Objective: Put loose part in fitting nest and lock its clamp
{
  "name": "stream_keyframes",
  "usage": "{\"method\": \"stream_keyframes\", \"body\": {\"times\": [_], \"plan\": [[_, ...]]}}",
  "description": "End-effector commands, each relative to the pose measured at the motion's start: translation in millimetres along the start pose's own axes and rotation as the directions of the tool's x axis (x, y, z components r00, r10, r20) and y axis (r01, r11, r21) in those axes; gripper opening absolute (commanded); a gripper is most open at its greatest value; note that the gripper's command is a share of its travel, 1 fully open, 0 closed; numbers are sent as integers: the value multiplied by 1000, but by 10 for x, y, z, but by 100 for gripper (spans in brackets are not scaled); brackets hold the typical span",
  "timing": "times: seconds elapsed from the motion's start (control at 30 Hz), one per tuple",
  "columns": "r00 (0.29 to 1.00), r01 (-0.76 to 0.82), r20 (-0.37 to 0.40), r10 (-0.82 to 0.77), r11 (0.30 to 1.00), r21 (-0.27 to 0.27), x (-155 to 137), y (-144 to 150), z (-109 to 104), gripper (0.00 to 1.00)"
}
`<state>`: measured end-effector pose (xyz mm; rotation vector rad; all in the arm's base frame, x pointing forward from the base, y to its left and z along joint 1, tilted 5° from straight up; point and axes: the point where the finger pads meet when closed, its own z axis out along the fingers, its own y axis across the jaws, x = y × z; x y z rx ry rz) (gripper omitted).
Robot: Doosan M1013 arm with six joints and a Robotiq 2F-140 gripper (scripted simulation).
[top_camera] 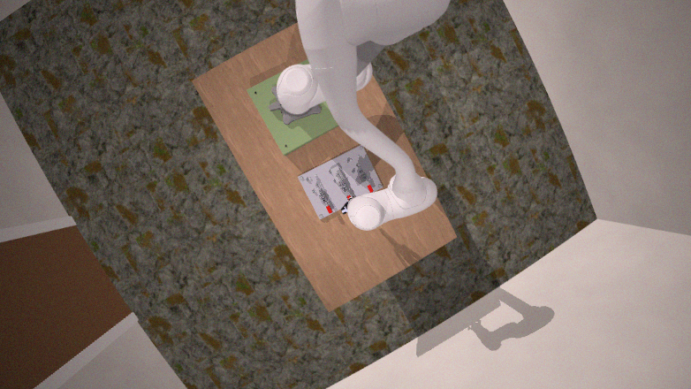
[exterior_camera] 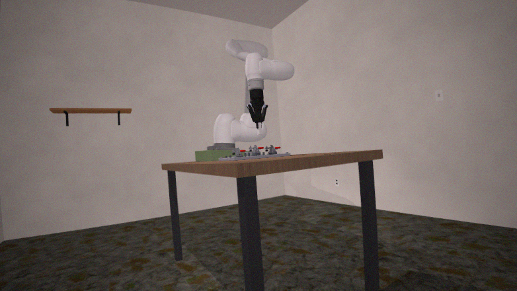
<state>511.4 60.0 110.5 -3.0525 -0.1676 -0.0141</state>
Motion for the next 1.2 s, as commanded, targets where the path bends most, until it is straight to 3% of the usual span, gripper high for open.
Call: {"method": "stream_keyframes", "body": {"times": [0.0,0.1,0.13,1.17], "plan": [[1000,-6,-3,6,1000,-2,10,32,-29,10],[1000,-6,-3,6,1000,-2,10,32,-29,10],[1000,-6,-3,6,1000,-2,10,32,-29,100],[1000,-6,-3,6,1000,-2,10,32,-29,100]]}}
